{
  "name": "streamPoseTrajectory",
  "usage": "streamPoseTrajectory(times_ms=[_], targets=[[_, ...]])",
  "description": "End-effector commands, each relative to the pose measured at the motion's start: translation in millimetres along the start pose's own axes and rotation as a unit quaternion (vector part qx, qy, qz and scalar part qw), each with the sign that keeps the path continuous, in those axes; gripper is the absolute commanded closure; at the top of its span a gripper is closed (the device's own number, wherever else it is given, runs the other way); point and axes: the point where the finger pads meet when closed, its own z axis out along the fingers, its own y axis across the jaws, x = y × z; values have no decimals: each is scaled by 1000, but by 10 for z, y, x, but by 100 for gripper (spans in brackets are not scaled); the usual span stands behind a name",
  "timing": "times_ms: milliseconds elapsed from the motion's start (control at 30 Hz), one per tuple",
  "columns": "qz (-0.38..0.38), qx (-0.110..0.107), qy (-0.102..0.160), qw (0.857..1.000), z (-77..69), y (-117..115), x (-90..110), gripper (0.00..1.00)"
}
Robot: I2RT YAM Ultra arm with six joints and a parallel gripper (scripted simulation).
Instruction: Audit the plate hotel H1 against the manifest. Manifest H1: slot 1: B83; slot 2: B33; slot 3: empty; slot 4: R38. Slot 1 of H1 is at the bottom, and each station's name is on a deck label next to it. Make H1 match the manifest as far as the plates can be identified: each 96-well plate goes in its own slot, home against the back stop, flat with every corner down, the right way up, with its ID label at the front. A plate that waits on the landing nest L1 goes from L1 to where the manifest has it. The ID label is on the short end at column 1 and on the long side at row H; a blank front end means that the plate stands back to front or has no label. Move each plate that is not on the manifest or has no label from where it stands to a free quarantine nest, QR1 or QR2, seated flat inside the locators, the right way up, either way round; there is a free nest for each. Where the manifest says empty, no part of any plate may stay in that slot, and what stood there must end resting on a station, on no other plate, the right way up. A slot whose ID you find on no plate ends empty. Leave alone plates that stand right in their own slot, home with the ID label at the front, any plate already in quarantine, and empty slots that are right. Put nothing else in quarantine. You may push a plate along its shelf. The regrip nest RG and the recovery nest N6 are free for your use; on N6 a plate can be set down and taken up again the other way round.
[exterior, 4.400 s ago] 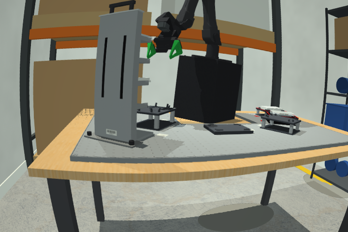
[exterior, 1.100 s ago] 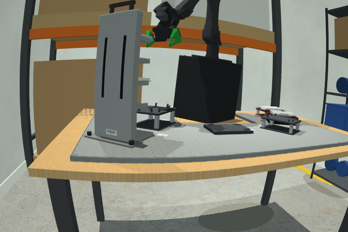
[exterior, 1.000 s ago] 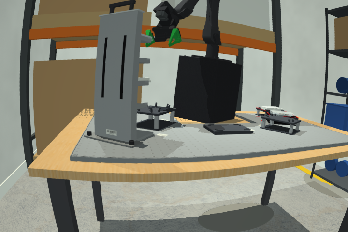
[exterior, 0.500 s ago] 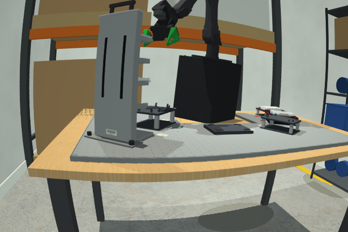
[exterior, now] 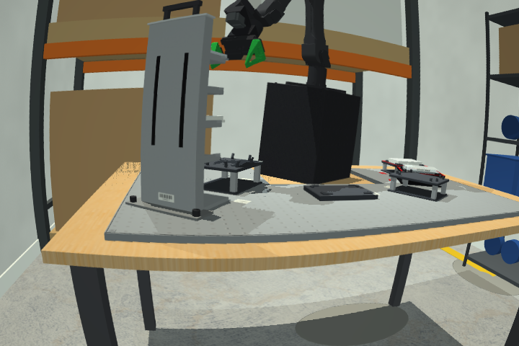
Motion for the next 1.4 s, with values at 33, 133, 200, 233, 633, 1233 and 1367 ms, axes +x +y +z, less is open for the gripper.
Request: streamPoseTrajectory(times_ms=[33,133,200,233,633,1233,1367], targets=[[-7,3,-16,1000,56,-24,-197,0],[-9,4,-19,1000,66,-23,-253,0],[-7,2,-16,1000,102,-22,-245,0],[-7,3,-16,1000,112,-22,-253,0],[-8,2,-18,1000,178,-10,-373,0],[-6,1,-14,1000,331,-1,-503,0],[-4,1,-10,1000,392,-5,-511,0]])
